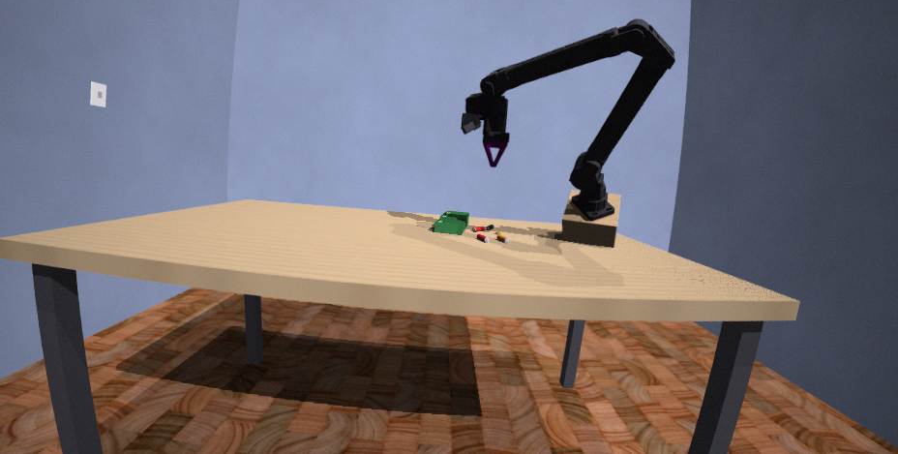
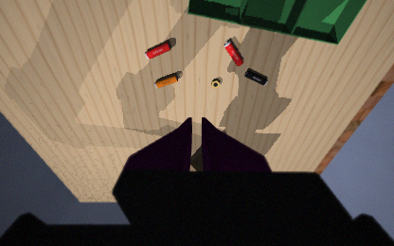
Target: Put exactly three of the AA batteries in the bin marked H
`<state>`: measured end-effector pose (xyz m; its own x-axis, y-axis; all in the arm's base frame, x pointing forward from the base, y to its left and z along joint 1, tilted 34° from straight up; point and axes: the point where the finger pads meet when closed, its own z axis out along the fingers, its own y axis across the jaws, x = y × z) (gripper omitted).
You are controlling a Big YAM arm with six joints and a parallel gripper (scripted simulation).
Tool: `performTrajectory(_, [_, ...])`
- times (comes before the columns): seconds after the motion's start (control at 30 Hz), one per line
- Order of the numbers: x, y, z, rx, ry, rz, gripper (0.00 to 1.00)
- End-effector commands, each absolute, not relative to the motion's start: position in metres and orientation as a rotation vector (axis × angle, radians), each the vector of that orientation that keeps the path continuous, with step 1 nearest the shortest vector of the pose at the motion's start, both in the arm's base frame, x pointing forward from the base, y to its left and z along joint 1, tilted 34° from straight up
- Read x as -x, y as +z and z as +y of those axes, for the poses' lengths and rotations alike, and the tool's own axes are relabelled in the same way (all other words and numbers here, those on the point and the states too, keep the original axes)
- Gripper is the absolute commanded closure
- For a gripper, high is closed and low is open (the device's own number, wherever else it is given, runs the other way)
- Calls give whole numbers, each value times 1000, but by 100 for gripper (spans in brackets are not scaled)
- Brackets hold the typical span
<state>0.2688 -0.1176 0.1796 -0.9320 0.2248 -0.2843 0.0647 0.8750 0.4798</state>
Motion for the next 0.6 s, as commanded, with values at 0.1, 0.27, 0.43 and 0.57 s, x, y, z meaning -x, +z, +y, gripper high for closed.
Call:
performTrajectory(0.1, [-282,197,-135,-200,625,2681,91])
performTrajectory(0.27, [-276,191,-127,-207,645,2692,91])
performTrajectory(0.43, [-282,195,-135,-202,628,2683,91])
performTrajectory(0.57, [-277,191,-128,-207,645,2692,91])
